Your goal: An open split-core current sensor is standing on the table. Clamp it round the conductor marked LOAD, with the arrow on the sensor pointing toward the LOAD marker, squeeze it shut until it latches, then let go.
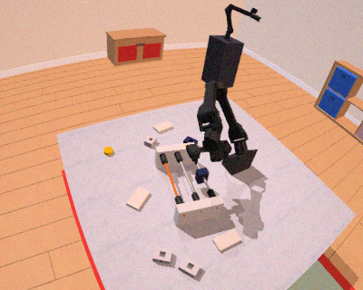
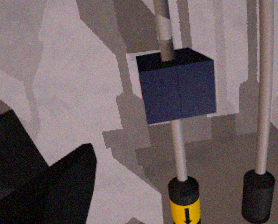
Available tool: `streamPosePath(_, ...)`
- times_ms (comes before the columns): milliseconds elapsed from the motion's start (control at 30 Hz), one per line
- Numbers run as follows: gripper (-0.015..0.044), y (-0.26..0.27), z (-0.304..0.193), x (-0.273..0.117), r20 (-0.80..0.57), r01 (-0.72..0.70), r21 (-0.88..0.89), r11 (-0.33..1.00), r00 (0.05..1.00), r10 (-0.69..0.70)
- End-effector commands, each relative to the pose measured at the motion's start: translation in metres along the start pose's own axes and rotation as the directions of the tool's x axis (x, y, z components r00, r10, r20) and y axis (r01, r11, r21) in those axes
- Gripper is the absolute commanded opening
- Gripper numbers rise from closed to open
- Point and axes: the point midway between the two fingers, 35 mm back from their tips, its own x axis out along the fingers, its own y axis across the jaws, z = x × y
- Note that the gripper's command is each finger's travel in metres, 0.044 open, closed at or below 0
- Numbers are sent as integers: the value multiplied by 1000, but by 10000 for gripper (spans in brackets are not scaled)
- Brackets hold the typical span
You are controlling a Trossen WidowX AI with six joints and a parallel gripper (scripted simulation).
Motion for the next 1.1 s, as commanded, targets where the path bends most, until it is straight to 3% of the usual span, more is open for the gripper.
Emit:
streamPosePath(0,440,0,0,0,2,-3,4,1000,1000,3)
streamPosePath(700,440,0,-1,0,6,-3,3,1000,1000,3)
streamPosePath(1067,440,19,-74,11,388,-139,161,977,919,67)
